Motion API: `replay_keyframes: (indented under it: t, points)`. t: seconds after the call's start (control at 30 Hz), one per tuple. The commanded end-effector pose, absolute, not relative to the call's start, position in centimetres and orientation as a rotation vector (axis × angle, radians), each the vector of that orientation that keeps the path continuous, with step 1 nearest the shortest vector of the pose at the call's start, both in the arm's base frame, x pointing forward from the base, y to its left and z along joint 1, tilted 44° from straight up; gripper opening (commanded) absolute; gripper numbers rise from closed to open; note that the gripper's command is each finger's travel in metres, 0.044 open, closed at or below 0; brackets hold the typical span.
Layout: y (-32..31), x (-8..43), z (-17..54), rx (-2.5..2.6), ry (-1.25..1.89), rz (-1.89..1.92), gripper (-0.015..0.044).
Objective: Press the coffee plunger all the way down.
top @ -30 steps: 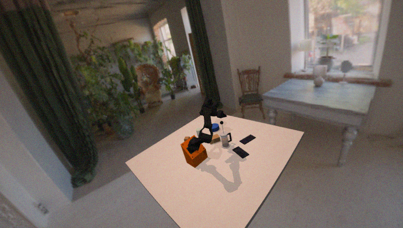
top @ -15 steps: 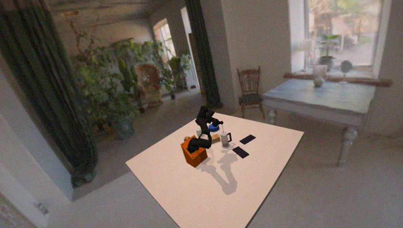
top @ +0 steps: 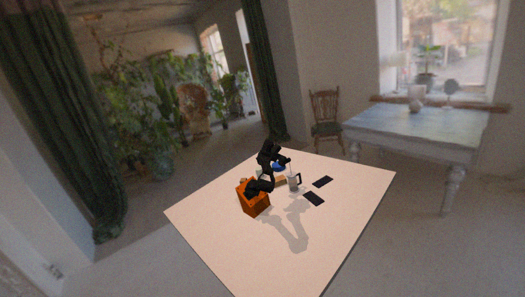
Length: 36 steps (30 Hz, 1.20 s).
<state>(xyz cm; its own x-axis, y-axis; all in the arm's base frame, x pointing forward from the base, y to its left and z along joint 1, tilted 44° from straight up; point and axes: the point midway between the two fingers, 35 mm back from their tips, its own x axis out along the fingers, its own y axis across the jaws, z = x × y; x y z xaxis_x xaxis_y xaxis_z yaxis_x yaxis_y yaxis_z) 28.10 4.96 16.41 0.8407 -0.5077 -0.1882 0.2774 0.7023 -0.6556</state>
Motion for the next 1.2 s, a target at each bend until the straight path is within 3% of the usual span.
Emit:
replay_keyframes:
  t: [0.0, 0.43, 0.83, 1.17]
  points:
    - [4.6, 28.6, 16.0, -0.668, 0.38, -0.444, 0.044]
    - [3.5, 30.1, 15.8, -0.672, 0.371, -0.446, 0.044]
    - [3.5, 30.1, 15.8, -0.672, 0.371, -0.446, 0.0126]
    - [3.5, 30.1, 15.7, -0.672, 0.371, -0.446, 0.0126]
